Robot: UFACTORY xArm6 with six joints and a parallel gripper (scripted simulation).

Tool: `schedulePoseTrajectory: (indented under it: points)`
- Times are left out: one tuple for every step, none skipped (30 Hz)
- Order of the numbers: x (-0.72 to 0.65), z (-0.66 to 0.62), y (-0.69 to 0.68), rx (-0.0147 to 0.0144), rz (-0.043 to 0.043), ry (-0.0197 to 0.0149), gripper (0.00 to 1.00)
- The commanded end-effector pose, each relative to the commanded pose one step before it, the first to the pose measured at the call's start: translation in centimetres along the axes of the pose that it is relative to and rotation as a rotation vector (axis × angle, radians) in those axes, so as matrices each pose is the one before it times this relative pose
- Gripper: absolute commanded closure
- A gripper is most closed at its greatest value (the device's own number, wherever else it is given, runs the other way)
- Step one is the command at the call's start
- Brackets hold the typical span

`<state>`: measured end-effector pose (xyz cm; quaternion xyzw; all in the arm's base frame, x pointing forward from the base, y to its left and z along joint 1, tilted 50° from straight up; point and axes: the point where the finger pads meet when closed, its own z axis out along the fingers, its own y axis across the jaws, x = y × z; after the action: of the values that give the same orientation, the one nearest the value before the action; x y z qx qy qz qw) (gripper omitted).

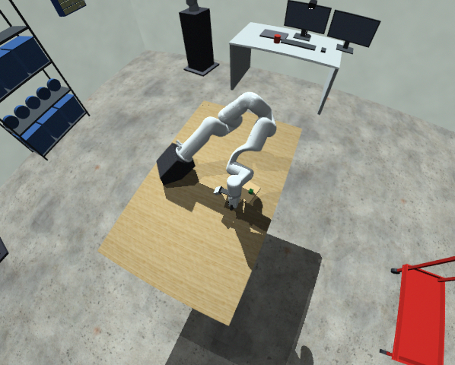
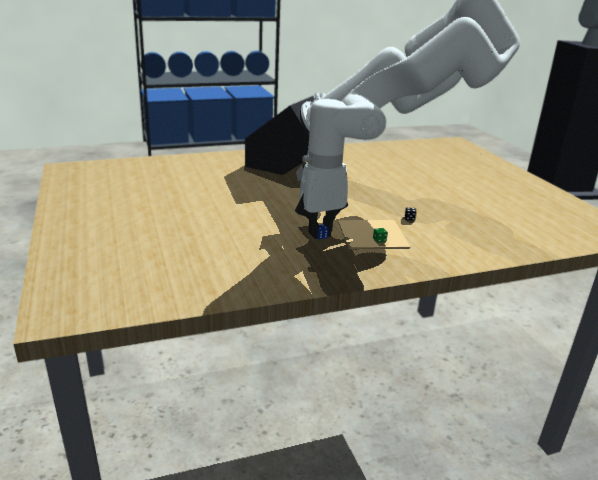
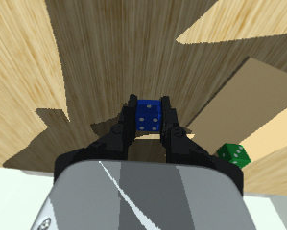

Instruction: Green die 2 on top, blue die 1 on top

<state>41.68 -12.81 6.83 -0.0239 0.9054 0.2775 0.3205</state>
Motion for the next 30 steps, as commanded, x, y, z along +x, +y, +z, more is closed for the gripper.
schedulePoseTrajectory:
  points:
    - [-0.071,-0.072,-0.058,0.00182,-0.00065,-0.00139,0.79]
    - [0.0,0.0,0.0,0.0,0.0,0.0,0.79]
    - [0.0,0.0,0.0,0.0,0.0,0.0,0.79]
    - [0.0,0.0,0.0,0.0,0.0,0.0,0.79]
    - [0.0,0.0,0.0,0.0,0.0,0.0,0.79]
    - [0.0,0.0,0.0,0.0,0.0,0.0,0.79]
    - [0.0,-0.006,0.0,0.0,0.0,0.0,0.79]
    - [0.0,-0.041,0.0,0.0,0.0,-0.00001,0.79]
    - [-0.001,-0.102,0.0,-0.00001,0.0,-0.00001,0.79]
    - [0.0,-0.181,0.0,0.0,0.0,0.0,0.79]
    - [0.0,-0.271,0.0,0.0,0.0,0.00001,0.79]
    - [0.001,-0.364,0.0,0.00001,0.0,0.00001,0.79]
    - [0.0,-0.456,0.0,0.0,0.0,-0.00001,0.79]
    - [0.0,-0.542,0.0,0.0,0.0,0.00001,0.79]
    - [0.0,-0.618,0.0,0.0,0.0,-0.00001,0.79]
    - [-0.001,-0.681,0.0,-0.00001,-0.00001,-0.00001,0.79]
    - [0.001,-0.728,0.0,0.00001,0.00001,0.00003,0.79]
    - [0.0,0.0,0.0,0.0,0.0,0.0,0.79]
    - [0.0,0.0,0.0,0.0,0.0,0.0,0.79]
    - [-0.001,-0.759,0.0,-0.00001,-0.00001,-0.00003,0.79]
    - [0.001,-0.77,0.0,0.00001,0.00001,0.00002,0.79]
    - [-0.001,-0.763,0.0,-0.00001,-0.00001,-0.00002,0.79]
    - [0.001,-0.733,0.0,0.00001,0.00001,0.00002,0.79]
    - [-0.001,-0.686,0.0,-0.00001,-0.00001,-0.00002,0.79]
    - [0.0,-0.616,0.0,0.0,0.0,0.0,0.79]
    - [0.0,-0.53,0.0,0.0,0.0,0.0,0.79]
    - [0.0,-0.432,0.0,0.0,0.0,0.0,0.79]
    - [0.0,-0.323,0.0,0.0,0.0,0.00001,0.79]
    - [0.0,-0.217,0.0,0.0,0.0,-0.00001,0.79]
    - [0.001,-0.122,0.0,0.00001,0.00001,0.00001,0.79]
